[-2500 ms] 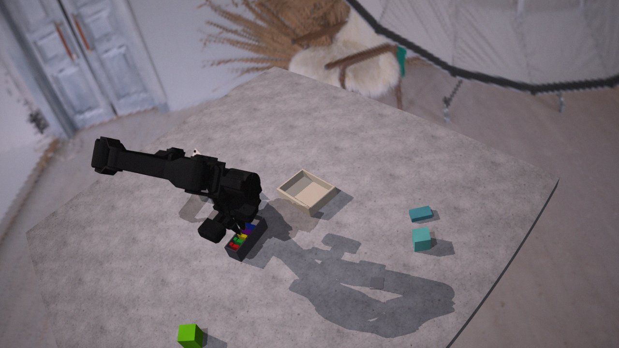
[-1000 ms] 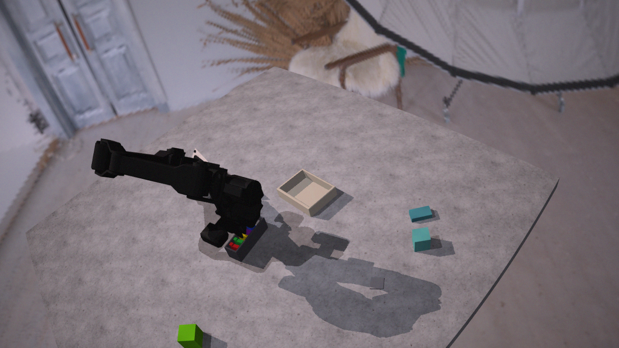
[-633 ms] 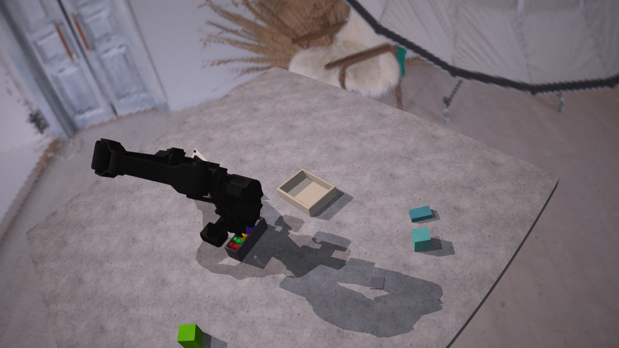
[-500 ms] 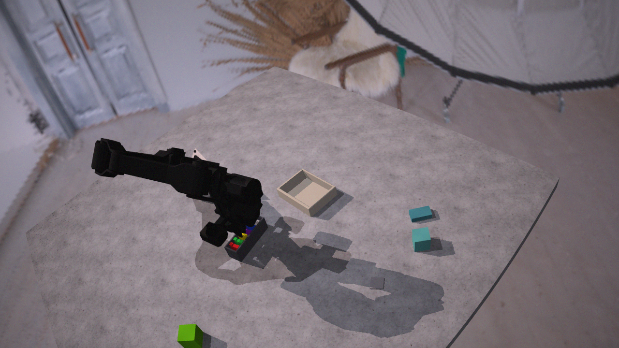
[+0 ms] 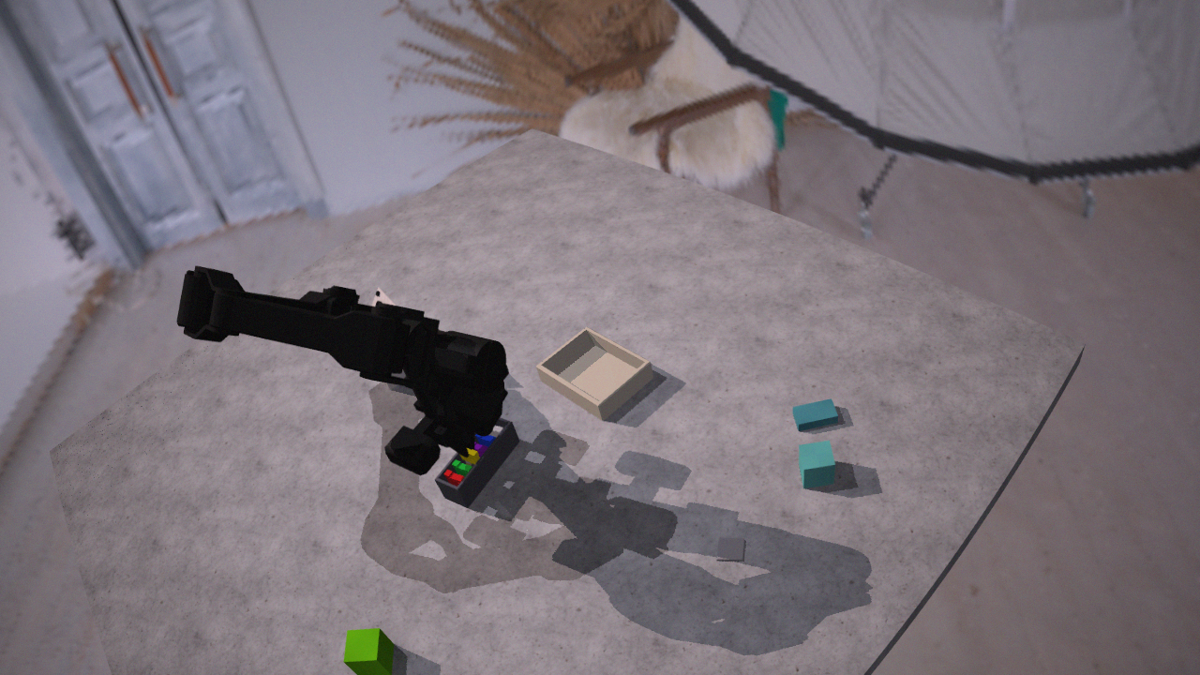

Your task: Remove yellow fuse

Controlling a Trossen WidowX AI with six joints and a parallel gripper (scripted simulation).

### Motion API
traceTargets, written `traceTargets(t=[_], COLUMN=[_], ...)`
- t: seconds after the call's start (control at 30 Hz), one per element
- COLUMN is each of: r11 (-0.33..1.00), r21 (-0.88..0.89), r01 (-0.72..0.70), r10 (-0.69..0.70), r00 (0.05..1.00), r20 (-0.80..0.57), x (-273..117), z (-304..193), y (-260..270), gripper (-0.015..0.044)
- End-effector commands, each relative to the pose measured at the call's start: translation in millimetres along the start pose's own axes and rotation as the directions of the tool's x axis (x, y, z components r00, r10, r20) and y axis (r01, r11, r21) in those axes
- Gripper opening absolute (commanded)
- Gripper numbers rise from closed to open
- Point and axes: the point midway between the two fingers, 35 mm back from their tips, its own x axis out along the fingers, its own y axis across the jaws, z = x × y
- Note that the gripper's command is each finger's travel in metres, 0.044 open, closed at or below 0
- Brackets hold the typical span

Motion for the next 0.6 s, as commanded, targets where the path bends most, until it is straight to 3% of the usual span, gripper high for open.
traceTargets(t=[0.0,0.57], r11=[1.000,1.000], r21=[0.003,0.002], r01=[-0.002,-0.002], r10=[0.002,0.001], r00=[1.000,1.000], r20=[0.004,0.004], x=[-3.3,-11.6], z=[0.9,0.9], y=[0.7,0.7], gripper=[0.0000,0.0000])
